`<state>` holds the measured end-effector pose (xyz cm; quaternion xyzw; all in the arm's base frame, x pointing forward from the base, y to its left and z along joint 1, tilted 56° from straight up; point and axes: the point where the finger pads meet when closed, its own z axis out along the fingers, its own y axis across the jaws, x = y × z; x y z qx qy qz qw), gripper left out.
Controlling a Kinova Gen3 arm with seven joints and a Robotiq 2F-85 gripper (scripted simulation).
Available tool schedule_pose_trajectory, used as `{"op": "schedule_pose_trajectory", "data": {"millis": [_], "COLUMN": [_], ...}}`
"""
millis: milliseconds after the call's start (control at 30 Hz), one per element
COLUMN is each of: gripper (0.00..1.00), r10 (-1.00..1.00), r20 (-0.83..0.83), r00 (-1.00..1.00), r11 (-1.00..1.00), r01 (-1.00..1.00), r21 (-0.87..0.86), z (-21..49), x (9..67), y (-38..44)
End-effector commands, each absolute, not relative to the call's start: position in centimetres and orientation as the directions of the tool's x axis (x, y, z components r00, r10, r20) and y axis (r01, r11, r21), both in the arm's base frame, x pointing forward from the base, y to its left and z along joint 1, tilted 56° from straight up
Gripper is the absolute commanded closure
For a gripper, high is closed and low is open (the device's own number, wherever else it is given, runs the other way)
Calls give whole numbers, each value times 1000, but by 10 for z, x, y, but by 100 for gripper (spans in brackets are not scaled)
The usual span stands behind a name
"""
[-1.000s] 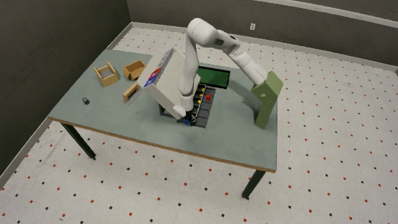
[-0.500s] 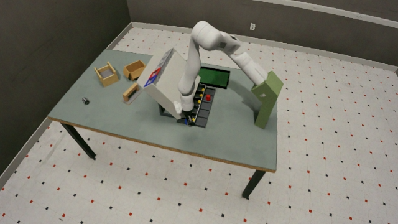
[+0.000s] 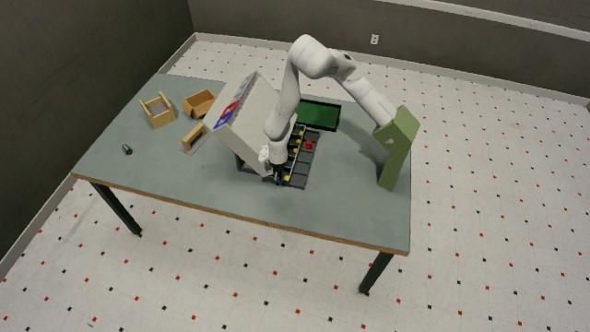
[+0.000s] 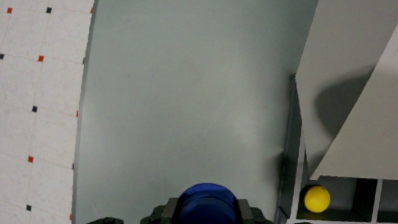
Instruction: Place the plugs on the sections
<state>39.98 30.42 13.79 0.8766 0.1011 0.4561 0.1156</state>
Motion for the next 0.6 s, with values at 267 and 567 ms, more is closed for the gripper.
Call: {"op": "schedule_pose_trajectory", "data": {"millis": [267, 567], "gripper": [100, 100], "r10": [217, 217], "r20": [791, 791], "r00": [572, 572], "r11": [-968, -968], "r01": [21, 21], "r21": [251, 251], "z": [139, 139], "x": [380, 367], "y": [216, 158]}}
